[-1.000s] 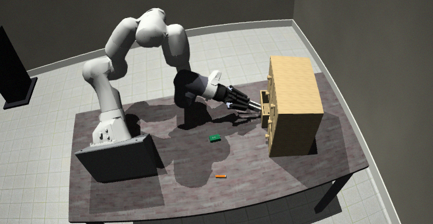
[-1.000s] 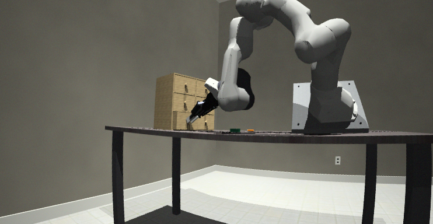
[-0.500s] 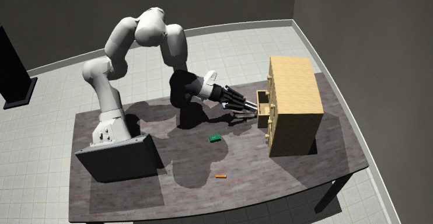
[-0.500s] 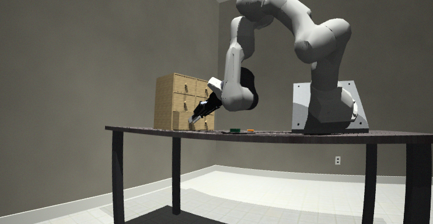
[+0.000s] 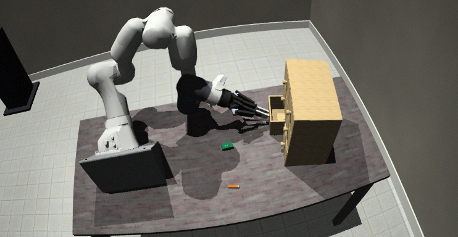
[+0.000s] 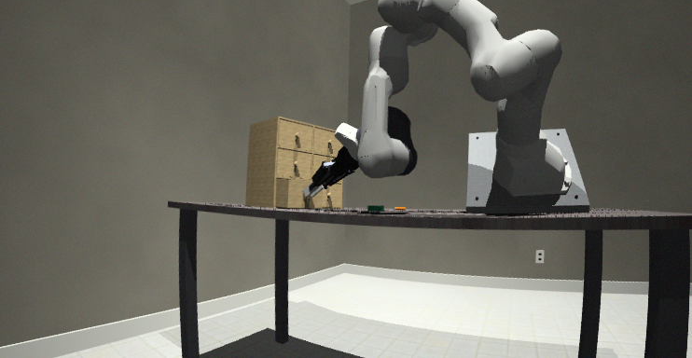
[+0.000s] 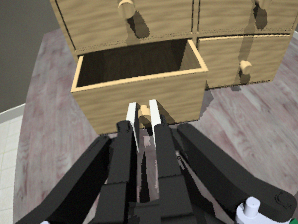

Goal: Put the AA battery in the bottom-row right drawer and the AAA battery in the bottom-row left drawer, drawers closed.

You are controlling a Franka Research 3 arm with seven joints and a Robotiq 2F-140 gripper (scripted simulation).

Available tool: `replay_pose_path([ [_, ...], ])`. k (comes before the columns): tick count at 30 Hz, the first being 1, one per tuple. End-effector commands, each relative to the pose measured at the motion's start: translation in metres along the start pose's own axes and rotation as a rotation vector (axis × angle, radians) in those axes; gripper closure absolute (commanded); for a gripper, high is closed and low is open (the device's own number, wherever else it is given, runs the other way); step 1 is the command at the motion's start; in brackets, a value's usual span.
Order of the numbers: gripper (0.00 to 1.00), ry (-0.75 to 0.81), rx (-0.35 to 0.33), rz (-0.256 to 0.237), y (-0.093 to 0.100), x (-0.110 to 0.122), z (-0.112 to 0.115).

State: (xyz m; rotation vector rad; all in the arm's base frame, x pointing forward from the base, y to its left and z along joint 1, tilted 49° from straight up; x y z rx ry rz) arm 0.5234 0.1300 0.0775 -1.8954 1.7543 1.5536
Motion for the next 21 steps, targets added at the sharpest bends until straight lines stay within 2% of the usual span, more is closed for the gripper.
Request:
replay_pose_path([
  [1, 0.92, -0.005, 0.002, 0.001, 0.0031, -0.0002, 0.0014],
  [21, 0.92, -0.005, 0.002, 0.001, 0.0051, -0.0002, 0.0025],
])
Point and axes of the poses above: the point where the finger pads meet when closed, its own y axis back along the fingers, its own x axis across the jaws, z = x × y, the point moved 10 cm from there along y, back along the fingers
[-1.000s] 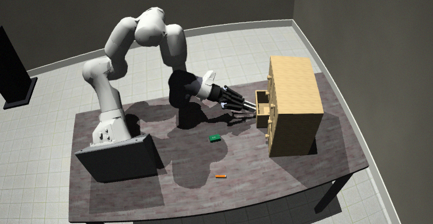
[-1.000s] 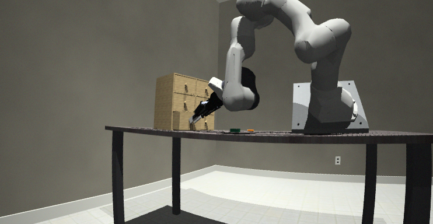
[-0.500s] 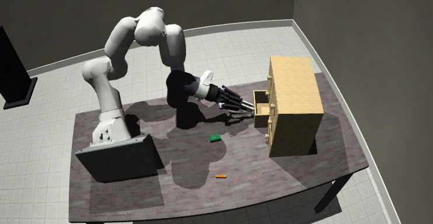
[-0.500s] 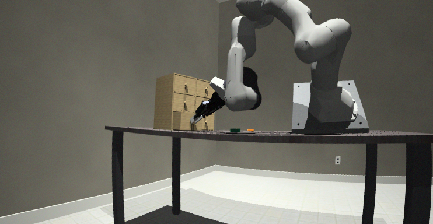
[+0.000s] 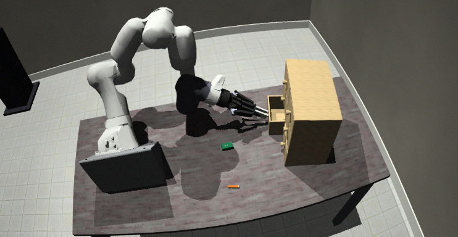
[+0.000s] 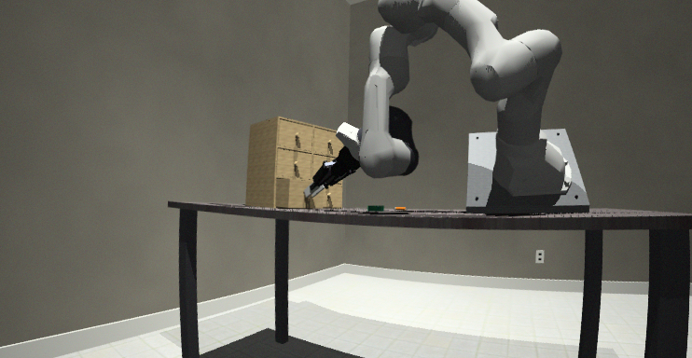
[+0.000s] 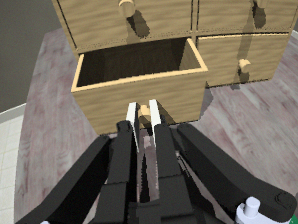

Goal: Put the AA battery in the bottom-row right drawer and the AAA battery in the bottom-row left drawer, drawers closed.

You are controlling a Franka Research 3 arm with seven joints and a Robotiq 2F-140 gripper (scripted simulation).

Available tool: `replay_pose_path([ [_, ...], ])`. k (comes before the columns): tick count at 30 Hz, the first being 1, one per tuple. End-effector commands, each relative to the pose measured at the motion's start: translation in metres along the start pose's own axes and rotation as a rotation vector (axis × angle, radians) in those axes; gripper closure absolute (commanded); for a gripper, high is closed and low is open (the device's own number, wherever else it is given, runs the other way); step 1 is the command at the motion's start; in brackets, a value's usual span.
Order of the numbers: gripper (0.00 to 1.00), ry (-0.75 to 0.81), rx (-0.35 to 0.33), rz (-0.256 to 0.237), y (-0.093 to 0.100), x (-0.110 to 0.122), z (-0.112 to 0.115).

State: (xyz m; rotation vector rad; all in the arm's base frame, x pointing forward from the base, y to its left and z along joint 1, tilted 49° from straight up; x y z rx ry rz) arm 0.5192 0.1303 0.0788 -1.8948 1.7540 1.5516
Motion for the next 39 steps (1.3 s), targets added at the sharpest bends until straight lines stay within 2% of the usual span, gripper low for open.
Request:
replay_pose_path([
  [1, 0.92, -0.005, 0.0, 0.002, 0.001, 0.0, 0.0],
  [7, 0.92, -0.005, 0.0, 0.002, 0.001, 0.0, 0.0],
  [16, 0.8, -0.005, 0.0, 0.002, 0.001, 0.0, 0.0],
  [26, 0.8, -0.005, 0.0, 0.002, 0.003, 0.0, 0.001],
  [39, 0.8, -0.005, 0.0, 0.002, 0.041, 0.0, 0.023],
])
Point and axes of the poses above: the point where the finger pads meet when closed, its own y axis back along the fingers, its own x axis across the jaws, z = x × y, the point moved 10 cm from there along y, back along the fingers
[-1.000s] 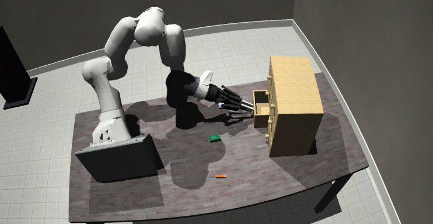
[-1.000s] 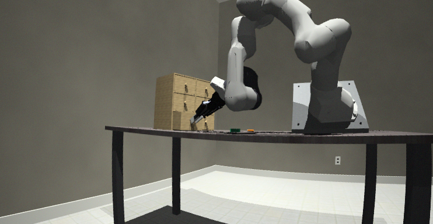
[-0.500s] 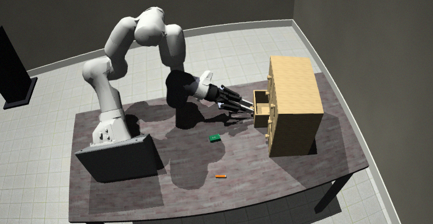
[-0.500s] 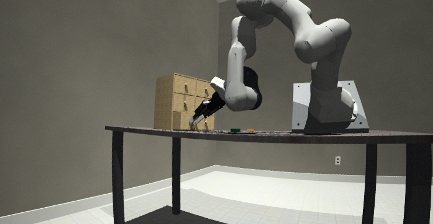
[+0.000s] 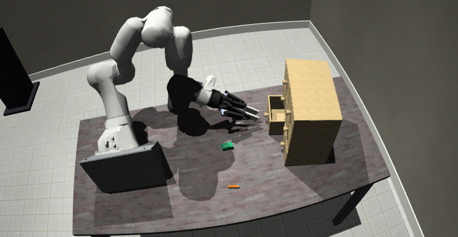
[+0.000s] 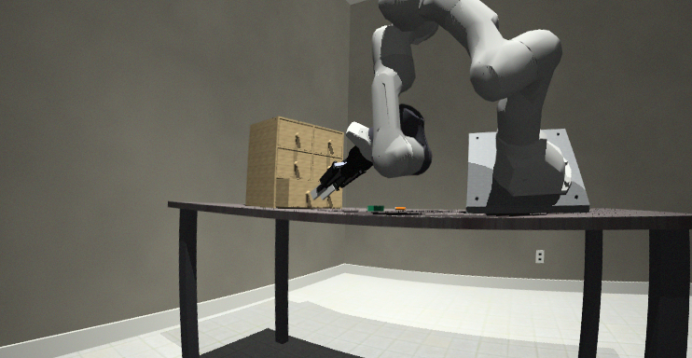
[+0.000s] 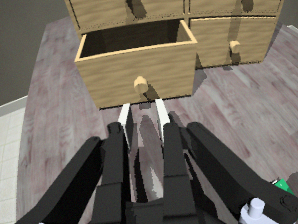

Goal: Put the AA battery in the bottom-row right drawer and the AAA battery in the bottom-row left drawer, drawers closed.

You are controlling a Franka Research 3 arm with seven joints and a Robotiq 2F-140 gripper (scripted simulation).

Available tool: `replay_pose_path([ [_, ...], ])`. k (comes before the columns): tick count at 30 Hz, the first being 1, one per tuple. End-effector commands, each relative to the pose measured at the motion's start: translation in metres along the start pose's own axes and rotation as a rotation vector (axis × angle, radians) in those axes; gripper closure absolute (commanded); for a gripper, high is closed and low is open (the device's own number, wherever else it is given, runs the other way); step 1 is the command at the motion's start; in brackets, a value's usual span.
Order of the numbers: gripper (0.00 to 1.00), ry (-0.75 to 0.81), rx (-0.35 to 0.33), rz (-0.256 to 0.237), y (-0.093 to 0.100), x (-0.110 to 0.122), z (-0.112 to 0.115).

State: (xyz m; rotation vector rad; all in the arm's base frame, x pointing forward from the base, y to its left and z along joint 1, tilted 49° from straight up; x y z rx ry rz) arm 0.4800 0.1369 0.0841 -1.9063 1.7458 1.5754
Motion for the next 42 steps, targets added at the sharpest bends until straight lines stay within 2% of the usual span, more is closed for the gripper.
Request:
replay_pose_path([
  [1, 0.8, -0.007, 0.021, 0.002, 0.011, 0.0, 0.0],
  [7, 0.8, -0.007, 0.021, 0.002, 0.015, 0.0, 0.0],
  [11, 0.8, -0.007, 0.021, 0.002, 0.037, 0.0, -0.013],
  [13, 0.8, -0.007, 0.021, 0.002, 0.037, 0.0, -0.013],
  [19, 0.8, -0.007, 0.021, 0.002, 0.084, 0.0, -0.041],
  [23, 0.8, -0.007, 0.021, 0.002, 0.101, 0.0, -0.051],
  [42, 0.8, -0.008, 0.008, 0.0, 0.106, 0.0, -0.056],
])
Point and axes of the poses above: the point where the finger pads meet when closed, its own y axis back along the fingers, its own x axis across the jaws, z = x × y, the point moved 10 cm from there along y, back along the fingers
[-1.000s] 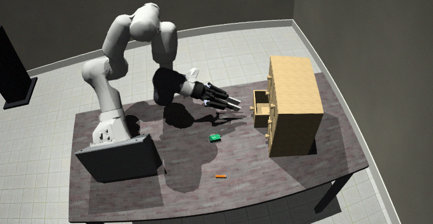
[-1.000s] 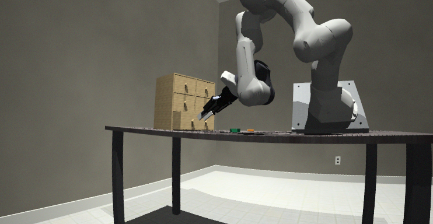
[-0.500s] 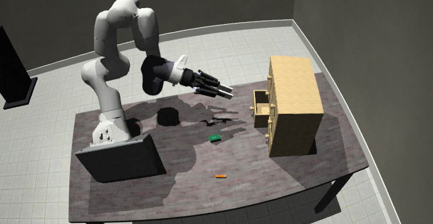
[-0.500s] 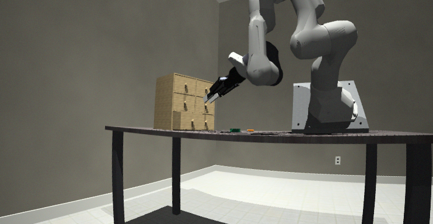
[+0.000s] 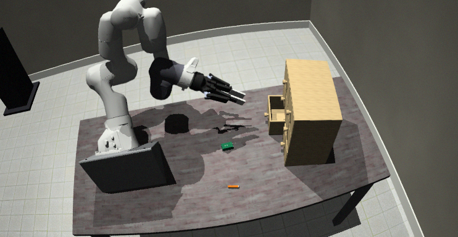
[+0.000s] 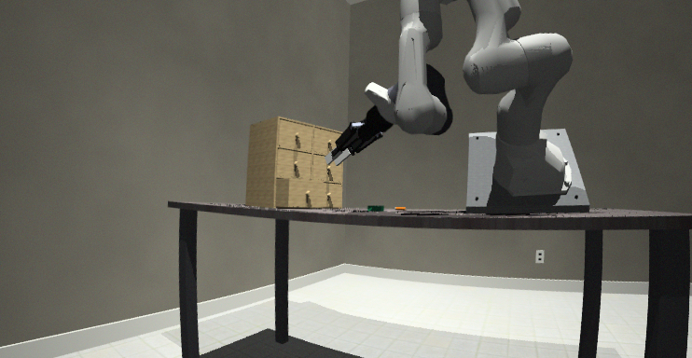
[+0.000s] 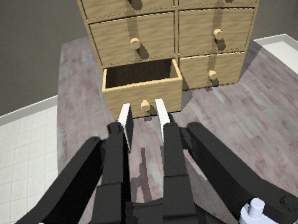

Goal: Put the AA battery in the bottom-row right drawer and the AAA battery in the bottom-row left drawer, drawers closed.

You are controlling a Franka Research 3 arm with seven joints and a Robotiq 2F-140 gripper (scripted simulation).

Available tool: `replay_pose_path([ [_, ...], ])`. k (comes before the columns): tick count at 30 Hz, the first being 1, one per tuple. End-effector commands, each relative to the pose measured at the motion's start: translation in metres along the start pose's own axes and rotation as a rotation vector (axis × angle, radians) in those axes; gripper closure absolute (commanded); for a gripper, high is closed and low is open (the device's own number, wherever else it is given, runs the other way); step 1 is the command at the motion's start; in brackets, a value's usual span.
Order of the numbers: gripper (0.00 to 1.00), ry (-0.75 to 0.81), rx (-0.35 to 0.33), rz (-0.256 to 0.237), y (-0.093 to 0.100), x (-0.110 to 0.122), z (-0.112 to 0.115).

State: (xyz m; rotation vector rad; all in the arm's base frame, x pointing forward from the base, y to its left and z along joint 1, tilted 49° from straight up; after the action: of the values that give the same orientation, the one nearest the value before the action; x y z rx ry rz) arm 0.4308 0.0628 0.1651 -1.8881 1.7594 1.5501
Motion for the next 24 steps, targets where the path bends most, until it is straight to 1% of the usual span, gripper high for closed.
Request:
replay_pose_path([
  [1, 0.8, -0.004, -0.02, -0.003, 0.001, -0.001, 0.002],
  [8, 0.8, -0.003, -0.041, -0.003, 0.003, -0.001, -0.001],
  [20, 0.8, -0.004, -0.123, -0.004, 0.013, -0.001, -0.012],
  [22, 0.8, -0.004, -0.123, -0.004, 0.013, -0.001, -0.012],
  [24, 0.8, -0.004, -0.139, -0.004, 0.015, -0.001, -0.014],
])
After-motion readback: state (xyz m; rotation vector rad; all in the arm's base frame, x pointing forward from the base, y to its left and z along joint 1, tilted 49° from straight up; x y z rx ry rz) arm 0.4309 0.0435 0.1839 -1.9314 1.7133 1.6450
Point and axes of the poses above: the point where the finger pads meet when closed, its own y axis back along the fingers, its own x axis across the jaws, z = x × y, the point moved 10 cm from there along y, back along the fingers
